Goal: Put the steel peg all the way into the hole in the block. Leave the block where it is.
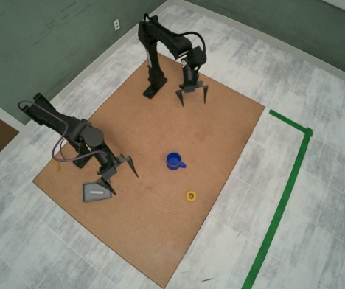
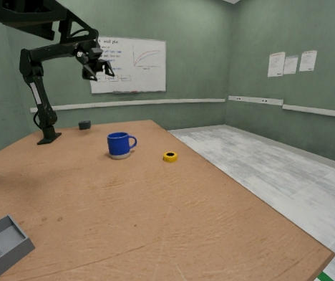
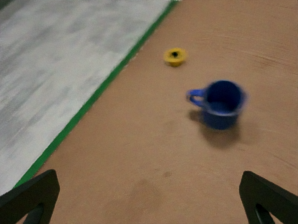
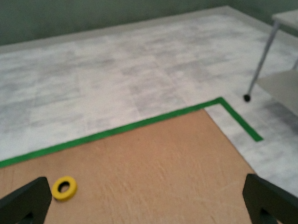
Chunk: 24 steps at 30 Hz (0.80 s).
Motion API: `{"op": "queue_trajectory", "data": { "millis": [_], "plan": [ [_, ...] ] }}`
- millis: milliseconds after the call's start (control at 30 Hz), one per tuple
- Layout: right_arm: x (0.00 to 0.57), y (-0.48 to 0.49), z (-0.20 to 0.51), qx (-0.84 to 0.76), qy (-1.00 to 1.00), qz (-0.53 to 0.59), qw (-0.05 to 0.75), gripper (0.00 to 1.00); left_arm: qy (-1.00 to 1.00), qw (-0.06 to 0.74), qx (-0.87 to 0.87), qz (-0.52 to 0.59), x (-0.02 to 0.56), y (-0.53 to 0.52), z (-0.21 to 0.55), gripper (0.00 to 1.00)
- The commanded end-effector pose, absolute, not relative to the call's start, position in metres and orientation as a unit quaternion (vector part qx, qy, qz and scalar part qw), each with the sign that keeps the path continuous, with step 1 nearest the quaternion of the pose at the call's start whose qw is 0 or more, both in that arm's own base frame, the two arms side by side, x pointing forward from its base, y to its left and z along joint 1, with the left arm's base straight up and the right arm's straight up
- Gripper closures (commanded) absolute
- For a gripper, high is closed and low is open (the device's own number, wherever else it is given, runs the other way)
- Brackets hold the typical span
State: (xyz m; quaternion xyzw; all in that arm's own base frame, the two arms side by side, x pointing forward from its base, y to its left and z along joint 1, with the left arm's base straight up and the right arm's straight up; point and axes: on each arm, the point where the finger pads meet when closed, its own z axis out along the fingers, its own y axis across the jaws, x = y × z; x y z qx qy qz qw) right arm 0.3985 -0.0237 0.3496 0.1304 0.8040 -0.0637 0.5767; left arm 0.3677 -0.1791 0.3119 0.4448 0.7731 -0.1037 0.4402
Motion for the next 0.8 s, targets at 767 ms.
{"op": "queue_trajectory", "data": {
  "millis": [767],
  "plan": [
    [0.377,0.000,0.413,-0.002,0.700,0.000,0.714,0.00,0.702,0.712,-0.006,0.000,0.382,0.003,0.410,0.00]
  ]
}}
